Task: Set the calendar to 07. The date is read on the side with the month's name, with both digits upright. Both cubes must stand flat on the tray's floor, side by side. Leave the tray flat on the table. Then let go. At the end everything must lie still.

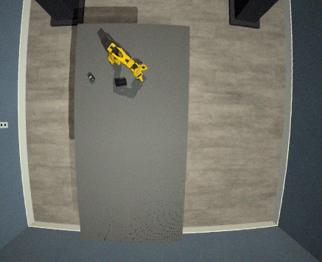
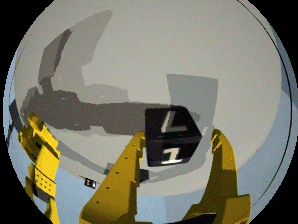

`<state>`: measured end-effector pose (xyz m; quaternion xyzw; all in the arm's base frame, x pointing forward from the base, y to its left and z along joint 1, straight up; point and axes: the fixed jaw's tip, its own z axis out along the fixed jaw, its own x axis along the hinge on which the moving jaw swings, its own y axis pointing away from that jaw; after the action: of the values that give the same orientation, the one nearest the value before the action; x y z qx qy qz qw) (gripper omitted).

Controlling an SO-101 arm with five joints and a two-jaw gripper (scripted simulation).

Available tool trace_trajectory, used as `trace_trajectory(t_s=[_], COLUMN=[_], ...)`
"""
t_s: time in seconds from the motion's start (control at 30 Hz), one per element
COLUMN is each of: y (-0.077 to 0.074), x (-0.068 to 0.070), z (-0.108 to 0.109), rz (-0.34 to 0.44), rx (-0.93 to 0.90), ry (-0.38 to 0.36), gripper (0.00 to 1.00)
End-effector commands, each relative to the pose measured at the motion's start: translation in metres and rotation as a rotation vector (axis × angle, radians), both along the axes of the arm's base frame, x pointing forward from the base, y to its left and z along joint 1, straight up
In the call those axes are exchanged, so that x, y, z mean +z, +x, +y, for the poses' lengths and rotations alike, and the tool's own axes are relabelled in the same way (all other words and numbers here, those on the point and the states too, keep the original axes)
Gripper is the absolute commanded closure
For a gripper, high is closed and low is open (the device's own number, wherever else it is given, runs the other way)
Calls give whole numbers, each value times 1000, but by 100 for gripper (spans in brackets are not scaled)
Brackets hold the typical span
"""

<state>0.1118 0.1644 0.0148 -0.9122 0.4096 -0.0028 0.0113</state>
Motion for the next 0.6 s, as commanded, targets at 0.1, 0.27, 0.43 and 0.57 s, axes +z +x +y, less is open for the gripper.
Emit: trace_trajectory(t_s=[0.1, 0.27, 0.43, 0.57], y=[2, 2, 1, 0], x=[18, 33, 47, 58], z=[5, 5, 4, 3], rz=[-16, -16, -16, -16], rx=[16, 16, 16, 16], ry=[25, 25, 25, 25], gripper=[64, 64, 64, 64])
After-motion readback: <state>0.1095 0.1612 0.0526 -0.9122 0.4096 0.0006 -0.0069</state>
